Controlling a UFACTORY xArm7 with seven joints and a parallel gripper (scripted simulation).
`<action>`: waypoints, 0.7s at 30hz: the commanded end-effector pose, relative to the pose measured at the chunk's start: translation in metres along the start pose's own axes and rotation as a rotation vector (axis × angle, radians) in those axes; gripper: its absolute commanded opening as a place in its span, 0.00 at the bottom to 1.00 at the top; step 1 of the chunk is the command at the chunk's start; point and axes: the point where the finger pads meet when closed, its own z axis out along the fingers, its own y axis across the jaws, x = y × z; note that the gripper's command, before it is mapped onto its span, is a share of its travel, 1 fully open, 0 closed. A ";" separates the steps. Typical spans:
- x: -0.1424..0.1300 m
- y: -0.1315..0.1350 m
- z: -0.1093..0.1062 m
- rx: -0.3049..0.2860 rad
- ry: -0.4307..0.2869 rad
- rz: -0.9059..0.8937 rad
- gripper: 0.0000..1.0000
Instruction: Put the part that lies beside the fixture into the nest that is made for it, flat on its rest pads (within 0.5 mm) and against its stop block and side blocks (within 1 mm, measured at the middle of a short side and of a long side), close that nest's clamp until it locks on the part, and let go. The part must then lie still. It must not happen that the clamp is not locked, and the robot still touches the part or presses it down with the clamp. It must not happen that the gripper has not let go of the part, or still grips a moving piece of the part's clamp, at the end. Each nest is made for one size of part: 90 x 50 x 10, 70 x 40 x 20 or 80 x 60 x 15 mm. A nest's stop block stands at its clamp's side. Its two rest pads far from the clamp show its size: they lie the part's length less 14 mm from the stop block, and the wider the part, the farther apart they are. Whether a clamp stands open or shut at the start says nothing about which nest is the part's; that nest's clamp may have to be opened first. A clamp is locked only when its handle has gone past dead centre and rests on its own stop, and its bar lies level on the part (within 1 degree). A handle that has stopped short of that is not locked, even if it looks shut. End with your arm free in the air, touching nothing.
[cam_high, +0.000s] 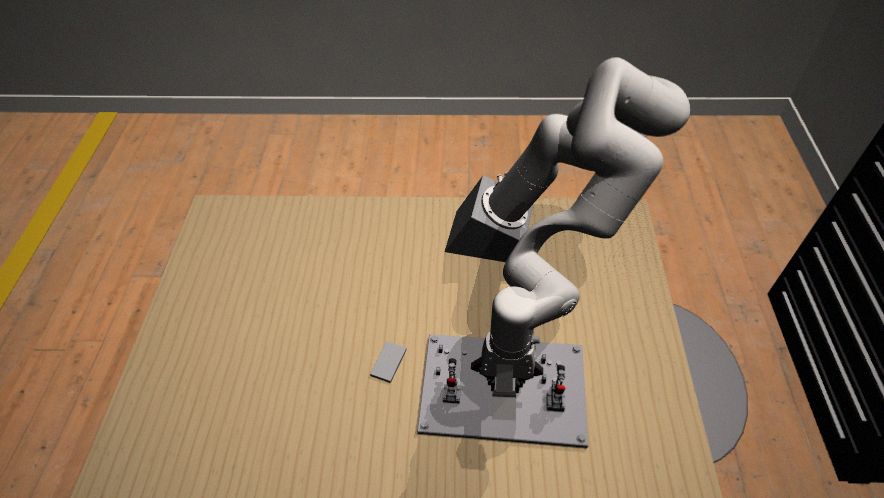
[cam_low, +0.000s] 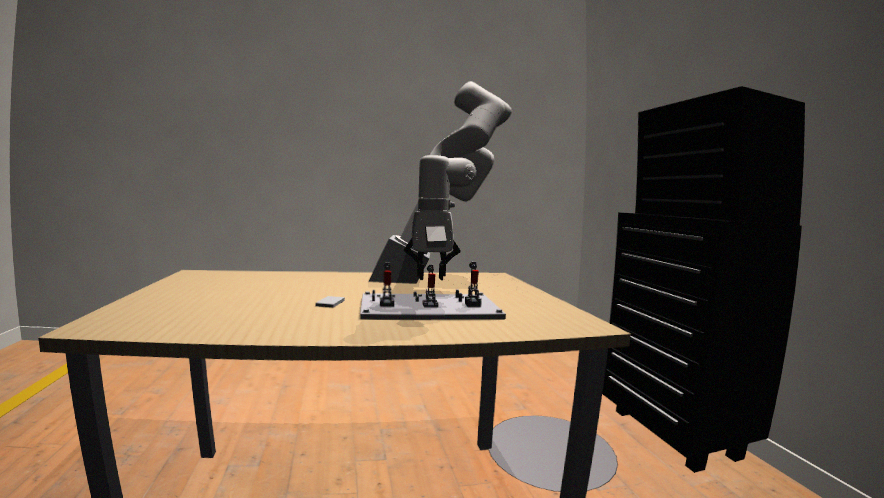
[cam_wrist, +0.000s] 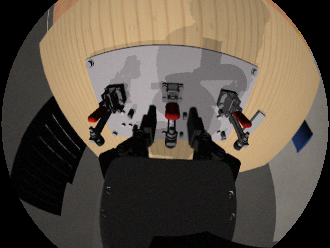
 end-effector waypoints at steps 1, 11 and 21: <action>0.001 0.000 -0.020 -0.001 0.004 0.000 0.47; 0.001 0.000 -0.040 -0.001 0.004 0.000 0.47; 0.001 0.000 -0.040 -0.001 0.004 0.000 0.47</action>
